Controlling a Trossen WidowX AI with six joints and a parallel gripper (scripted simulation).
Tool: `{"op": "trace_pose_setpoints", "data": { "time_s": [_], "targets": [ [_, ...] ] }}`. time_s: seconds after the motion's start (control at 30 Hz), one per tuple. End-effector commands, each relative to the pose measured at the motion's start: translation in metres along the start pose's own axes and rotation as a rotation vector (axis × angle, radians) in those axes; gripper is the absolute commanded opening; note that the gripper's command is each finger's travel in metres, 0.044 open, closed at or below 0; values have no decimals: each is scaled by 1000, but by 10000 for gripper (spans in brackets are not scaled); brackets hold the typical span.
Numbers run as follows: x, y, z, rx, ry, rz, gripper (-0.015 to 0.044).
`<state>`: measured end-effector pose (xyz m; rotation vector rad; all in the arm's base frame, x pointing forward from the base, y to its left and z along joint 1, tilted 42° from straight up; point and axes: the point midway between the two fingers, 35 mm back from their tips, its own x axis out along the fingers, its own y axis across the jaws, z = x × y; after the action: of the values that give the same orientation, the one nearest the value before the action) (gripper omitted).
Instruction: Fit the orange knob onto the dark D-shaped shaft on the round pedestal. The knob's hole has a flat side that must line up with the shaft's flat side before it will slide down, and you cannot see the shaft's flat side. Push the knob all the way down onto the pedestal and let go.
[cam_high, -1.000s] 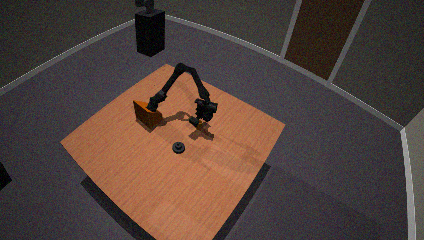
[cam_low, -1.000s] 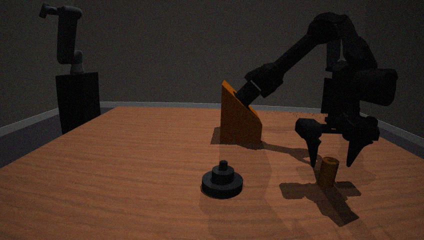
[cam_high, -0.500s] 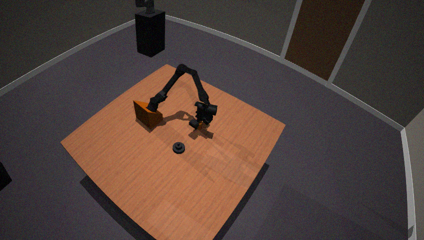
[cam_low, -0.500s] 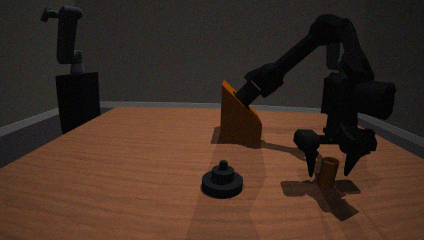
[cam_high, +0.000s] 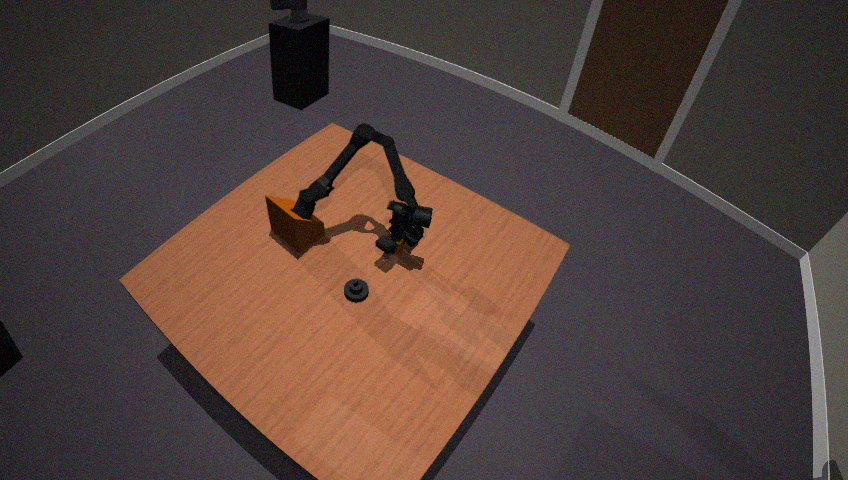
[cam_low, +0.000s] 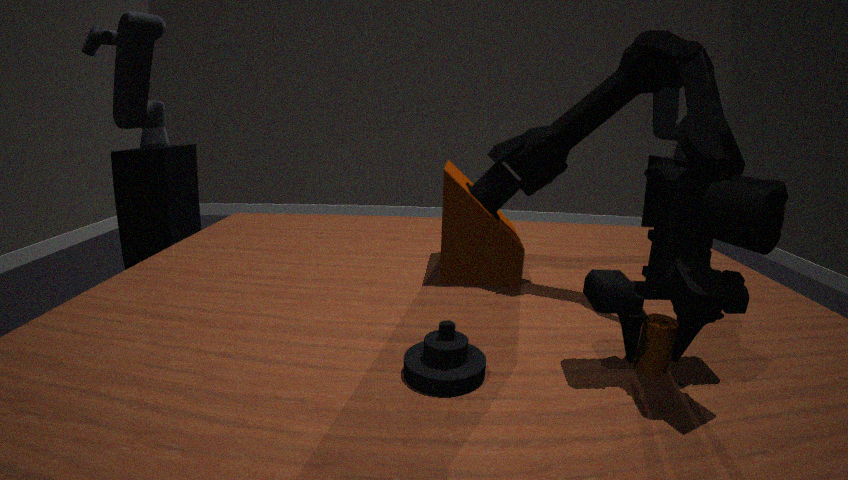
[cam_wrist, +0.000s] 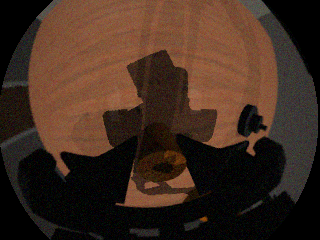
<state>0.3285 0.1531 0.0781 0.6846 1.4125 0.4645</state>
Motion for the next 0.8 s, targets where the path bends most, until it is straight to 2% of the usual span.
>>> {"op": "trace_pose_setpoints", "data": {
  "time_s": [0.0, 0.2, 0.37, 0.77],
  "targets": [
    [1, -1, 0, 5, -1, -3, 177],
    [1, -1, 0, 5, -1, -3, 138],
    [-16, -3, 4, 4, -1, -9, 6],
    [-100, -10, 6, 4, 0, -17, 0]
  ]
}}
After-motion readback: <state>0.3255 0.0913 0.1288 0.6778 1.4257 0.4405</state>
